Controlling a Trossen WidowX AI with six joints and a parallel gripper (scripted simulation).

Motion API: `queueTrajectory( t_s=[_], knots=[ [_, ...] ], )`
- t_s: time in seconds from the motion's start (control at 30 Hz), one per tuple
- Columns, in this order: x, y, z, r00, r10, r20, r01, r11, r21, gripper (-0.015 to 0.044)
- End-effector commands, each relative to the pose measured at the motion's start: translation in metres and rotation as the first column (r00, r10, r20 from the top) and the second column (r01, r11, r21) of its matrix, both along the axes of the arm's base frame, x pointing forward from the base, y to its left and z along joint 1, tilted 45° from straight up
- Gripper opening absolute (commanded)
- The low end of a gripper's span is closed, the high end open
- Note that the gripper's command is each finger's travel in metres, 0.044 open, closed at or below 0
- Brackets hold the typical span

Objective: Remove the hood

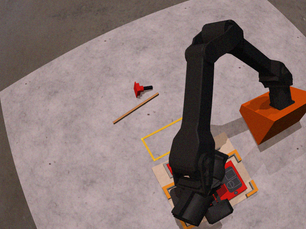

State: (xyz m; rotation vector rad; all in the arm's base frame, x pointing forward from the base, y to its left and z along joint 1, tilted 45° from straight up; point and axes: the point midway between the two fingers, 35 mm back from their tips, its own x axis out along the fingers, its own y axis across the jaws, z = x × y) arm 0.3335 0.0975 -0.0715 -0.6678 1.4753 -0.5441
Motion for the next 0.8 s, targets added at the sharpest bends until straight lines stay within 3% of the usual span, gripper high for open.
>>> queueTrajectory(
  t_s=[0.0, 0.77],
  knots=[
    [0.001, 0.003, 0.000, 1.000, 0.016, -0.013, -0.017, 1.000, -0.003, 0.0440],
    [0.003, -0.009, -0.013, 1.000, 0.017, -0.013, -0.017, 1.000, -0.003, 0.0440]
  ],
)
